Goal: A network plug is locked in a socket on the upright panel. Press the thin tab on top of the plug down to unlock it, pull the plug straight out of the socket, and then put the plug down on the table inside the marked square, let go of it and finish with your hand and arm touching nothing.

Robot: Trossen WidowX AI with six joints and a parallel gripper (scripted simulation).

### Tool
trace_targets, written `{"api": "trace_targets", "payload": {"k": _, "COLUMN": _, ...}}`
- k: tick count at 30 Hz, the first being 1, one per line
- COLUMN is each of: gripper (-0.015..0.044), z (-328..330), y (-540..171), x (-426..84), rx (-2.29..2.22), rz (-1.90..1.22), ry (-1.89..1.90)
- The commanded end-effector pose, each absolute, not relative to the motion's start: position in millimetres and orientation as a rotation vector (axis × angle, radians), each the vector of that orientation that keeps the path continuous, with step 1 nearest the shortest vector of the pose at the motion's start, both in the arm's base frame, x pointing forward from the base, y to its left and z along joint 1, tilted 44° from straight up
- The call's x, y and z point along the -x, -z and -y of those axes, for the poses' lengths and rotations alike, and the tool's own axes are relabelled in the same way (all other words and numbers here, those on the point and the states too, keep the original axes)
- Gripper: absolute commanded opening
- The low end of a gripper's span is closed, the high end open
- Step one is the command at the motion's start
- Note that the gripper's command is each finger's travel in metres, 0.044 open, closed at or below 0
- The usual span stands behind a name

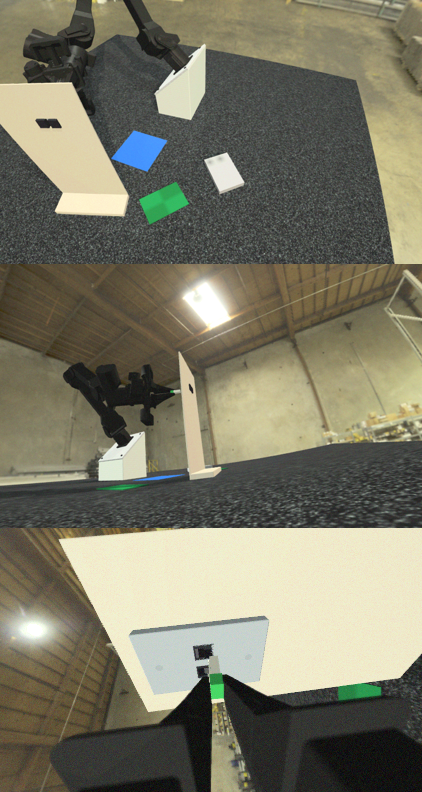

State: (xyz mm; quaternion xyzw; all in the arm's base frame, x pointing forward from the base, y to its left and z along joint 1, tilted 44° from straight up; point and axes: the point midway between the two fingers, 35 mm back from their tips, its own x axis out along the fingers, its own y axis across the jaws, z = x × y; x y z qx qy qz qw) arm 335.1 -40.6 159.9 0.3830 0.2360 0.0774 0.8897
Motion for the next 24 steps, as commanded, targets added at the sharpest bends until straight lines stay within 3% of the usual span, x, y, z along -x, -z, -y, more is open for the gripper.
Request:
{"api": "trace_targets", "payload": {"k": 1, "gripper": 0.0, "z": 40, "y": -162, "x": -331, "rx": -0.787, "rz": -0.485, "ry": -0.168}}
{"api": "trace_targets", "payload": {"k": 24, "gripper": 0.0, "z": 42, "y": -164, "x": -319, "rx": -0.787, "rz": -0.486, "ry": -0.167}}
